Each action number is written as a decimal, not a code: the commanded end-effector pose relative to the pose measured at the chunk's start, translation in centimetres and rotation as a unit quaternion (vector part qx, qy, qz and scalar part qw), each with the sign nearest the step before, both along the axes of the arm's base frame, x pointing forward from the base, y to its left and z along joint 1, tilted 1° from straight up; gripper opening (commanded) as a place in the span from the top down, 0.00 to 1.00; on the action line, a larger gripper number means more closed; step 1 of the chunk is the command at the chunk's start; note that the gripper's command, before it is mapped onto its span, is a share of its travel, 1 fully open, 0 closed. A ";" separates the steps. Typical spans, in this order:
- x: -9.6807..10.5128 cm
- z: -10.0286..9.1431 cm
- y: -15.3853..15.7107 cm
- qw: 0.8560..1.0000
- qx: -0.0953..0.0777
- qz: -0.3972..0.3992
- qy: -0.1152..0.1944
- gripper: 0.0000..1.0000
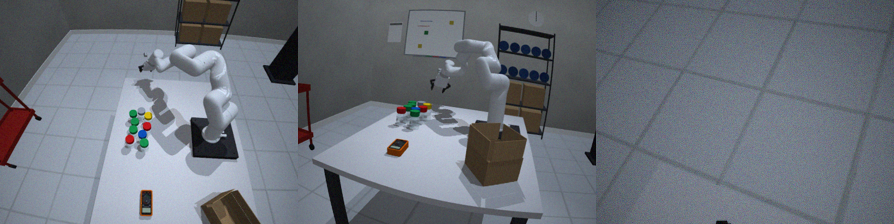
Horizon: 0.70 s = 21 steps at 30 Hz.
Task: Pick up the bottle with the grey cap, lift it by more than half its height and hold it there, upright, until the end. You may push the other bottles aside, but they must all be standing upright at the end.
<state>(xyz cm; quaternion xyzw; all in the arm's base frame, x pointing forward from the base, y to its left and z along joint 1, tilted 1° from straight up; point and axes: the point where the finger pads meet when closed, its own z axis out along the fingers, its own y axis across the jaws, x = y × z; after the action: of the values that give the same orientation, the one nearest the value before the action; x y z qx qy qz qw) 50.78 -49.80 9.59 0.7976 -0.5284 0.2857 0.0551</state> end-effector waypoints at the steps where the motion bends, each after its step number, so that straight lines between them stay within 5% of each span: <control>1: 0.1 0.3 -0.1 1.000 -0.002 0.000 -0.002 0.00; 2: 0.1 0.3 -0.1 1.000 -0.002 0.000 -0.002 0.00; 3: 0.1 0.3 0.0 1.000 -0.002 0.001 -0.001 0.21; 21: 2.7 3.4 6.4 0.996 0.011 0.074 0.038 0.21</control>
<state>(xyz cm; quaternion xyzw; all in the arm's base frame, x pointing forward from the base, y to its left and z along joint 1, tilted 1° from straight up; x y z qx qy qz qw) 52.81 -45.40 11.75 0.8316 -0.4873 0.2621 0.0477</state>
